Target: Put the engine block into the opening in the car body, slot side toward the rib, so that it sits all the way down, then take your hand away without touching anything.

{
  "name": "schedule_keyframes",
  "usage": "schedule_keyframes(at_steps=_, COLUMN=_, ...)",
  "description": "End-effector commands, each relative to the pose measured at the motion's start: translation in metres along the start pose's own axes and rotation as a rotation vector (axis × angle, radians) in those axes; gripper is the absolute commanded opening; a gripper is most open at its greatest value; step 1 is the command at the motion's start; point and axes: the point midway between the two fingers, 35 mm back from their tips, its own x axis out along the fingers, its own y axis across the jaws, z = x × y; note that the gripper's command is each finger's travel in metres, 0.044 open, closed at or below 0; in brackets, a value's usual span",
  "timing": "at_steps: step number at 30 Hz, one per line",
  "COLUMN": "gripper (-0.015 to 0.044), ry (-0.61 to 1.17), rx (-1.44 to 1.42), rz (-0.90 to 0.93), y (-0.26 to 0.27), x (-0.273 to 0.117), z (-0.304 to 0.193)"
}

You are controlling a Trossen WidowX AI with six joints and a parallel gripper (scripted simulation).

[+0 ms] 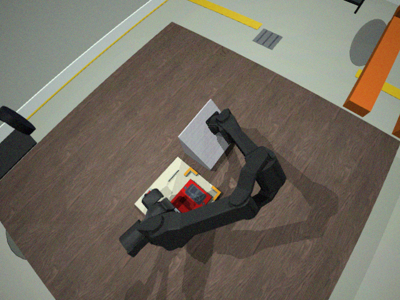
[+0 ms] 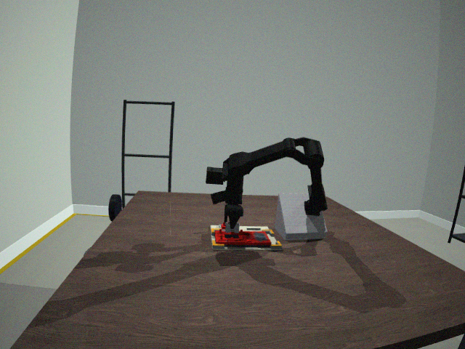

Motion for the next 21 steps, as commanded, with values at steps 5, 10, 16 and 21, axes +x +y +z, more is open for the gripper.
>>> schedule_keyframes(at_steps=5, gripper=0.0160, ry=-0.003, rx=-0.221, rz=0.003, y=0.0012, x=-0.0010, z=0.0002)
schedule_keyframes(at_steps=10, gripper=0.0160, ry=-0.003, rx=-0.250, rz=0.003, y=0.0013, x=-0.0010, z=0.0003)
schedule_keyframes(at_steps=16, gripper=0.0160, ry=-0.003, rx=-0.112, rz=0.004, y=0.0013, x=-0.0011, z=0.0002)
schedule_keyframes(at_steps=21, gripper=0.0160, ry=-0.002, rx=0.043, rz=0.004, y=0.0012, x=-0.0011, z=0.0001)
